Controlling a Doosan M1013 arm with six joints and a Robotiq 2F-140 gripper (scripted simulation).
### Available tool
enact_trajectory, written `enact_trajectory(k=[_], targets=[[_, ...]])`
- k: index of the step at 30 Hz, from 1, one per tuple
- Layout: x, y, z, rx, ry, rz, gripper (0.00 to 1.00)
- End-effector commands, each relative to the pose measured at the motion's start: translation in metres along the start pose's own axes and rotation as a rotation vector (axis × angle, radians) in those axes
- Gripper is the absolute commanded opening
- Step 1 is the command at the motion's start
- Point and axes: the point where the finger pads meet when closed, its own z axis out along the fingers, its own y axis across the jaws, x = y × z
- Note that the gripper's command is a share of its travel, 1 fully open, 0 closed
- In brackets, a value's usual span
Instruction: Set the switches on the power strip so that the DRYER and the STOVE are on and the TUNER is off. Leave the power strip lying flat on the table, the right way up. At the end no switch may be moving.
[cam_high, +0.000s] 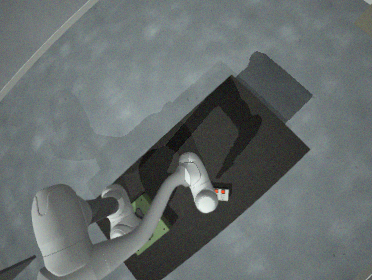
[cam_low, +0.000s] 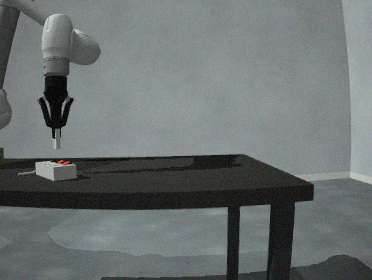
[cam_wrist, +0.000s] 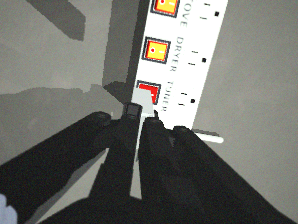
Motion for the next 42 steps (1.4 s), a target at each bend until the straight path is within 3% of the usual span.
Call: enact_trajectory(k=[1, 17, 18, 27, 40, 42], targets=[[0.000, 0.000, 0.000, 0.000, 0.000, 0.000, 0.00], [0.000, 0.000, 0.000, 0.000, 0.000, 0.000, 0.00], [0.000, 0.000, 0.000, 0.000, 0.000, 0.000, 1.00], [0.000, 0.000, -0.010, 0.000, 0.000, 0.000, 1.00], [0.000, 0.000, -0.069, 0.000, 0.000, 0.000, 1.00], [0.000, 0.000, -0.069, 0.000, 0.000, 0.000, 1.00]])
